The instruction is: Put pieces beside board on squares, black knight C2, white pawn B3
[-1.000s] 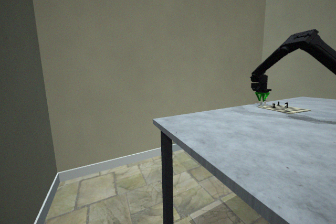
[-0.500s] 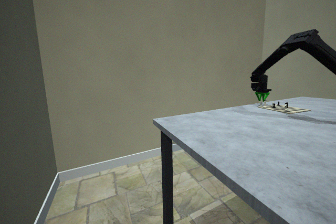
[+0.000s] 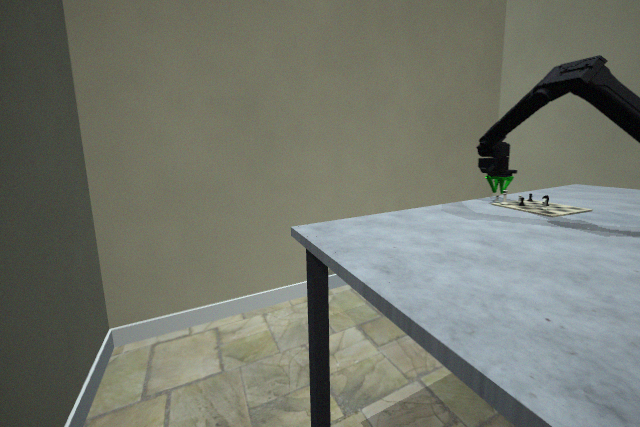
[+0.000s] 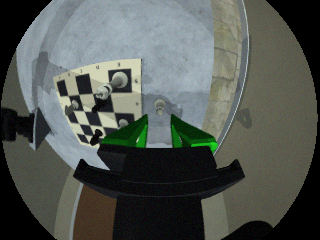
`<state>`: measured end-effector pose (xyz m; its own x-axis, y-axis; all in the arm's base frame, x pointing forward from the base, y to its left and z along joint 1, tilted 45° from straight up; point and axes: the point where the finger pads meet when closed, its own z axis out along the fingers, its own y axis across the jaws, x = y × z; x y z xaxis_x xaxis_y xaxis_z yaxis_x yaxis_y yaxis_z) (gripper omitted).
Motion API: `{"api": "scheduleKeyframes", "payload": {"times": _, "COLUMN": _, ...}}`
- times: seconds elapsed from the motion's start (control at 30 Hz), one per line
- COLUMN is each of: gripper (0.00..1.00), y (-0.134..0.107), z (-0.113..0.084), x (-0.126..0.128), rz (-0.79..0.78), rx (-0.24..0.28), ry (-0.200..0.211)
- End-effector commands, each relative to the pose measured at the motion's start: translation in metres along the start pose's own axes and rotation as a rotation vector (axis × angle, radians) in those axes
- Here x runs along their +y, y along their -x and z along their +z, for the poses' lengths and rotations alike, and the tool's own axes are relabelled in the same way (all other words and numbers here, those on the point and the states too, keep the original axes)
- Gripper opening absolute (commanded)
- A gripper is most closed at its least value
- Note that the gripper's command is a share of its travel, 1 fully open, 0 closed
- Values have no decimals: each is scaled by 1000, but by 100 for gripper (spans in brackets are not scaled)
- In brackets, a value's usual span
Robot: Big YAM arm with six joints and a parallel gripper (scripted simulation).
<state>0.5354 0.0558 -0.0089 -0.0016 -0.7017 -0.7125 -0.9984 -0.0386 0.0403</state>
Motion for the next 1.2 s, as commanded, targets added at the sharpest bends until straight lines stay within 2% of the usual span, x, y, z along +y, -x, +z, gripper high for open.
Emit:
{"api": "scheduleKeyframes", "payload": {"times": 0.0, "gripper": 33, "y": -16, "z": -19, "x": -14, "rz": 0, "rx": 4, "ry": -50}}
{"api": "scheduleKeyframes", "payload": {"times": 1.17, "gripper": 33, "y": -16, "z": -21, "x": -17, "rz": -2, "rx": 4, "ry": -52}}
